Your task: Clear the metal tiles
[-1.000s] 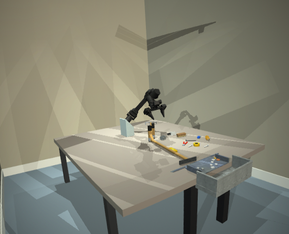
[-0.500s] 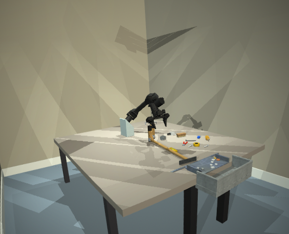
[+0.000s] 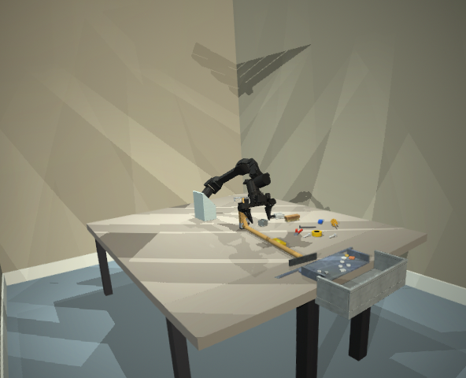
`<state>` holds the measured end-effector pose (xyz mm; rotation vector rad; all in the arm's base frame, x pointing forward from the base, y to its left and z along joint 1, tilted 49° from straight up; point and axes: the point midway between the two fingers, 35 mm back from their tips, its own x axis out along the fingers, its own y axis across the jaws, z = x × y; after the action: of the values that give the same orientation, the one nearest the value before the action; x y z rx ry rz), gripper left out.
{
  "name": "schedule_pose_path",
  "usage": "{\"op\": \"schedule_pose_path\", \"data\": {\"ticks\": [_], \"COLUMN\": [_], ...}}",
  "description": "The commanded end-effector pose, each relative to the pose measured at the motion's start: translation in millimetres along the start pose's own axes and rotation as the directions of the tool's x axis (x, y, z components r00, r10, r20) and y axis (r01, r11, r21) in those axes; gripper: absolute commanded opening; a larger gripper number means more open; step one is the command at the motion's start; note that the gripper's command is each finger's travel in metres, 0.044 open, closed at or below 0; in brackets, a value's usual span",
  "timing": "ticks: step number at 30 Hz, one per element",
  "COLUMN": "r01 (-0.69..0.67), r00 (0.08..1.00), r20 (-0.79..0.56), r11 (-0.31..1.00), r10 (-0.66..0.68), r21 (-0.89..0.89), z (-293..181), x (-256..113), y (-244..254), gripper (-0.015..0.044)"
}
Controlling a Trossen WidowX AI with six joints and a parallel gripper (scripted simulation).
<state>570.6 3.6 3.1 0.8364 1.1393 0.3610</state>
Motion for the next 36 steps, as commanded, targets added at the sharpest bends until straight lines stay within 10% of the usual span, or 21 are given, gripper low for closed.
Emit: {"op": "schedule_pose_path", "data": {"ticks": [1, 36], "r01": [0.009, 0.004], "r00": [1.000, 0.998], "r20": [-0.001, 0.069], "r11": [1.000, 1.000], "r10": [-0.009, -0.003], "r21": [-0.005, -0.003], "z": [1, -35], "x": [2, -85], "y": [-2, 18], "gripper": [0.0440, 0.0440]}}
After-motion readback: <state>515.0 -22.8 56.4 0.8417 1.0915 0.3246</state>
